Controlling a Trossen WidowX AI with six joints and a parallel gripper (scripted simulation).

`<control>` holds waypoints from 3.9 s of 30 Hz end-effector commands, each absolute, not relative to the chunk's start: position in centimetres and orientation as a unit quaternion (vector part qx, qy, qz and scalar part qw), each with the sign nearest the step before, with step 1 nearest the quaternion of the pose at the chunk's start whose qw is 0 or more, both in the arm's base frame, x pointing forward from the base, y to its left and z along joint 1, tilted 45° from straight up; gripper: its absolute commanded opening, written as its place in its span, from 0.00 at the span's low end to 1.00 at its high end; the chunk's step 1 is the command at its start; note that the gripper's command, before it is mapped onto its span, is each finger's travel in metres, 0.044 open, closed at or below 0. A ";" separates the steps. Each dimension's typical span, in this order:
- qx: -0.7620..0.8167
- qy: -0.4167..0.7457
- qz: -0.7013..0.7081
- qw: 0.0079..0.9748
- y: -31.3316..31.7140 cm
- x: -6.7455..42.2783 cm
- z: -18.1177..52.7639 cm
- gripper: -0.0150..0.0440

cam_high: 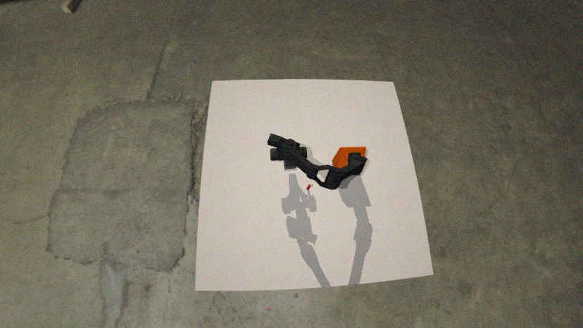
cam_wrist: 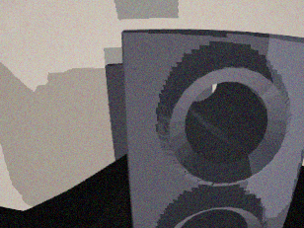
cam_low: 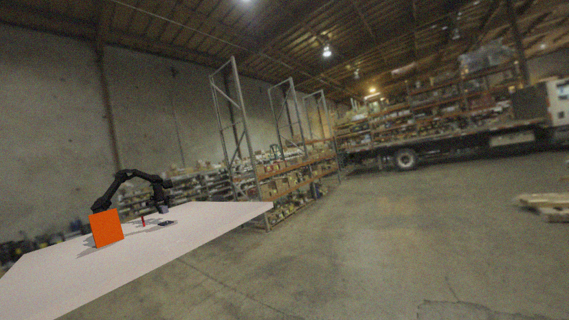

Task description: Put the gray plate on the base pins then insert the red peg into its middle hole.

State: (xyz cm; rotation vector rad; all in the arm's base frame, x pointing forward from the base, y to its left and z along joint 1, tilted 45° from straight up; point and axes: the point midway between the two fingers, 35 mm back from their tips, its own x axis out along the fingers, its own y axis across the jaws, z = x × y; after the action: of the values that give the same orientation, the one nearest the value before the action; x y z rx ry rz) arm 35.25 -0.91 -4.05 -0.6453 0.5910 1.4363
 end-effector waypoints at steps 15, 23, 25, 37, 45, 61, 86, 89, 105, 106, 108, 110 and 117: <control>-0.296 0.251 0.644 0.659 -1.6 34.2 -7.7 0.25; -0.296 0.251 0.644 0.659 -1.6 34.2 -7.7 0.25; -0.296 0.251 0.644 0.659 -1.6 34.2 -7.7 0.25; -0.296 0.251 0.644 0.659 -1.6 34.1 -7.9 0.25; -0.296 0.250 0.644 0.659 -0.5 34.2 -9.0 0.25; -0.296 0.250 0.644 0.659 0.5 34.3 -10.0 0.25; -0.301 0.248 0.643 0.660 0.9 34.5 -10.3 0.61; -0.301 0.248 0.643 0.660 0.9 34.5 -10.3 0.74; -0.302 0.252 0.640 0.660 -4.7 34.7 -5.2 1.00; -0.300 0.252 0.641 0.659 -5.8 34.5 -4.0 1.00; -0.298 0.252 0.644 0.658 -7.2 34.1 -2.3 1.00; -0.297 0.252 0.644 0.658 -7.6 34.2 -2.2 1.00; -0.279 0.270 0.636 0.666 -7.4 34.2 -2.0 1.00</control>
State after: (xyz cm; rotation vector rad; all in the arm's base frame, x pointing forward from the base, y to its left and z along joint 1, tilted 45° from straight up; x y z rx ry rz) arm 34.38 -7.61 -2.52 -0.6674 0.5760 1.4434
